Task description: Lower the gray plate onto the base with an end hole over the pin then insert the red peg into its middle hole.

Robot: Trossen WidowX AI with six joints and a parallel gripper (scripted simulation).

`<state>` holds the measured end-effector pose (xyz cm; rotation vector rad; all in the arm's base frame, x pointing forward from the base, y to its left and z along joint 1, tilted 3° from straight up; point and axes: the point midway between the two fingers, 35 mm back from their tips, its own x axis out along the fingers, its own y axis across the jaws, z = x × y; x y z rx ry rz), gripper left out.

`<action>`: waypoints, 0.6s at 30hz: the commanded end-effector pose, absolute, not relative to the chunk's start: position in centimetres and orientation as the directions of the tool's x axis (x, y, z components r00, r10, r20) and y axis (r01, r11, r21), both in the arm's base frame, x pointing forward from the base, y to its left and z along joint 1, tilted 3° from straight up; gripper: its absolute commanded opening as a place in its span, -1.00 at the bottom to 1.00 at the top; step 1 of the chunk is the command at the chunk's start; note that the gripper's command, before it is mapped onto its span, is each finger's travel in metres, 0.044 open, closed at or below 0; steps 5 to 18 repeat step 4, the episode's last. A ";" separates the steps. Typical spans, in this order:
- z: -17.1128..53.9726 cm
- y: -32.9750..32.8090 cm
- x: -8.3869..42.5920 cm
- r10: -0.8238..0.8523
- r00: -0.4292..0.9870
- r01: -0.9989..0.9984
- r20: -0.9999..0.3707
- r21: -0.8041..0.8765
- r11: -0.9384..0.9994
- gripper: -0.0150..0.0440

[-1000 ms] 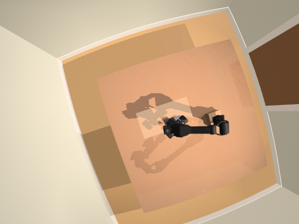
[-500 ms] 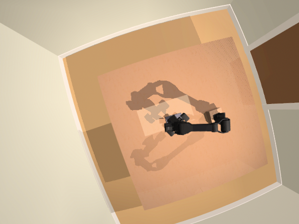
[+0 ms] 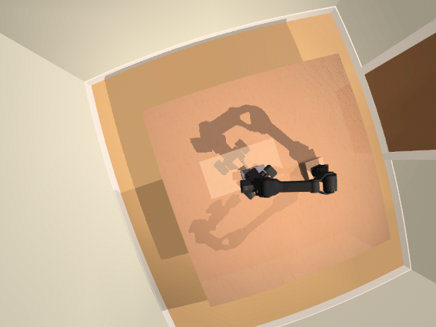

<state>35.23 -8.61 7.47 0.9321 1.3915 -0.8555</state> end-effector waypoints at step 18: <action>8.0 -8.6 35.2 0.043 0.016 0.911 -0.999 0.032 0.410 0.02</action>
